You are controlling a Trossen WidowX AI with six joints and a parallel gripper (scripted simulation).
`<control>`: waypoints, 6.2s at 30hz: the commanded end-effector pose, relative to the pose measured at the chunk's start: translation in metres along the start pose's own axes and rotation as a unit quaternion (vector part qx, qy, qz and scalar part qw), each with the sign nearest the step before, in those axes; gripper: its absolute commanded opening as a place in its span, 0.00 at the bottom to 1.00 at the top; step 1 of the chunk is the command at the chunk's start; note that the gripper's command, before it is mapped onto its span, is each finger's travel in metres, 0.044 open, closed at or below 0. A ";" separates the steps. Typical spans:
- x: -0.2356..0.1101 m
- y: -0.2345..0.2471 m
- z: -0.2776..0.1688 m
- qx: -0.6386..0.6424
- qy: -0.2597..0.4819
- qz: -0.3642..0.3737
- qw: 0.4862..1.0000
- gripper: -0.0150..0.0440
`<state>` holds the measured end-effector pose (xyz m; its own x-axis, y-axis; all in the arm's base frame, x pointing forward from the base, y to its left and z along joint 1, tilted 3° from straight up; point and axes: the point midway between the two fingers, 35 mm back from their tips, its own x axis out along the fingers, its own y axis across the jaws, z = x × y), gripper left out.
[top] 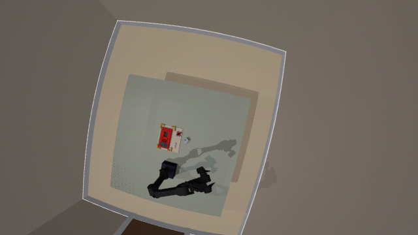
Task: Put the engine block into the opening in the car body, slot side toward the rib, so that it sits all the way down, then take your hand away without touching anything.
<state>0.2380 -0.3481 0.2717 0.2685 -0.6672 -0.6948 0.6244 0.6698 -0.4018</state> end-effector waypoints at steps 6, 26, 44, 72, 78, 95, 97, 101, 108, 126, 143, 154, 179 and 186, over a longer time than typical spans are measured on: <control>0.014 0.064 -0.006 -0.134 0.025 0.074 0.988 1.00; 0.014 0.196 -0.037 -0.418 0.044 0.227 0.879 1.00; -0.013 0.293 -0.096 -0.632 0.036 0.343 0.694 1.00; 0.015 0.365 -0.178 -0.728 0.025 0.399 0.558 1.00; 0.025 0.372 -0.186 -0.728 0.025 0.399 0.558 1.00; 0.040 0.381 -0.198 -0.728 0.025 0.399 0.558 1.00; 0.042 0.382 -0.200 -0.728 0.025 0.399 0.558 1.00; 0.046 0.385 -0.204 -0.728 0.025 0.399 0.558 1.00; 0.049 0.386 -0.206 -0.728 0.025 0.399 0.558 0.87; 0.045 0.384 -0.200 -0.728 0.025 0.399 0.558 0.33; 0.014 0.367 -0.160 -0.728 0.024 0.399 0.558 0.25; -0.008 0.352 -0.138 -0.728 0.024 0.398 0.558 0.25; -0.019 0.342 -0.129 -0.723 0.018 0.407 0.558 0.25; -0.017 0.339 -0.129 -0.704 -0.006 0.440 0.558 0.25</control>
<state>0.3517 -0.0644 0.0706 0.0109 0.0767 -0.9970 -0.9458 0.3243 0.0146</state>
